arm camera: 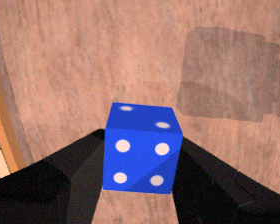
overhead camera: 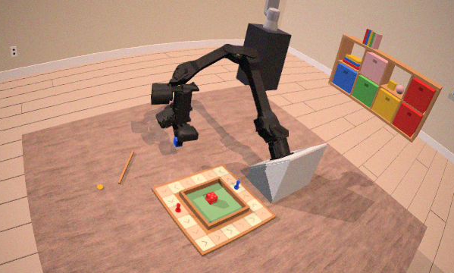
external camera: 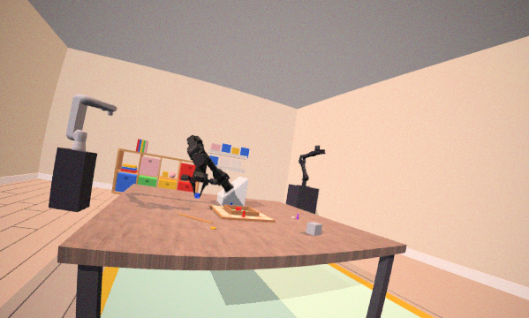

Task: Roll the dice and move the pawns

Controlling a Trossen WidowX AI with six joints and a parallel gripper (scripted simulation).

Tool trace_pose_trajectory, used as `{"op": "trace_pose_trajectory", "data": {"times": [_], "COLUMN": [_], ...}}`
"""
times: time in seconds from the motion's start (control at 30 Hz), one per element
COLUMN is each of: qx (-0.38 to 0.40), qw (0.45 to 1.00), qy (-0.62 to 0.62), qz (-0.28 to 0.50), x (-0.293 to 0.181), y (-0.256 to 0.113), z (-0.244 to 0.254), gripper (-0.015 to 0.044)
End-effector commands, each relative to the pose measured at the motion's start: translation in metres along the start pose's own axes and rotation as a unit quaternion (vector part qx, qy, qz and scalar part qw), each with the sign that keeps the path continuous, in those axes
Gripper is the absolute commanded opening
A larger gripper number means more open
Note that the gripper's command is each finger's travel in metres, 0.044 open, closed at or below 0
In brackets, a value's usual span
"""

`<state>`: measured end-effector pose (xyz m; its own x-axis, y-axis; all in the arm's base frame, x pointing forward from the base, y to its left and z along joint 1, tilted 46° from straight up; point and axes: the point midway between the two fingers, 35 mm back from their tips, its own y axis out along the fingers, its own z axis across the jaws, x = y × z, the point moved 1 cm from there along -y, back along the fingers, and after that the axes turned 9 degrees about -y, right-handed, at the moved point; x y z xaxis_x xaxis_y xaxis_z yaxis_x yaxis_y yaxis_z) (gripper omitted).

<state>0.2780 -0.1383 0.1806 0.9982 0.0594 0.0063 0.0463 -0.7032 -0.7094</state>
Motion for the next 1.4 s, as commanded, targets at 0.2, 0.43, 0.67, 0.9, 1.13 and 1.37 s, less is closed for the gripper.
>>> {"op": "trace_pose_trajectory", "data": {"times": [0.2, 0.43, 0.67, 0.9, 1.13, 1.37], "qx": [-0.009, -0.005, 0.004, 0.010, 0.013, 0.014], "qw": [1.000, 0.999, 0.988, 0.963, 0.935, 0.905], "qy": [0.004, -0.037, -0.153, -0.270, -0.355, -0.426], "qz": [-0.006, -0.008, -0.014, -0.017, -0.011, -0.008], "x": [-0.008, -0.001, 0.014, 0.022, 0.019, 0.015], "y": [-0.057, -0.056, -0.051, -0.046, -0.040, -0.036], "z": [-0.006, 0.008, 0.050, 0.093, 0.131, 0.159], "gripper": [0.0000, 0.0000, 0.0000, 0.0000, 0.0000, 0.0000]}}
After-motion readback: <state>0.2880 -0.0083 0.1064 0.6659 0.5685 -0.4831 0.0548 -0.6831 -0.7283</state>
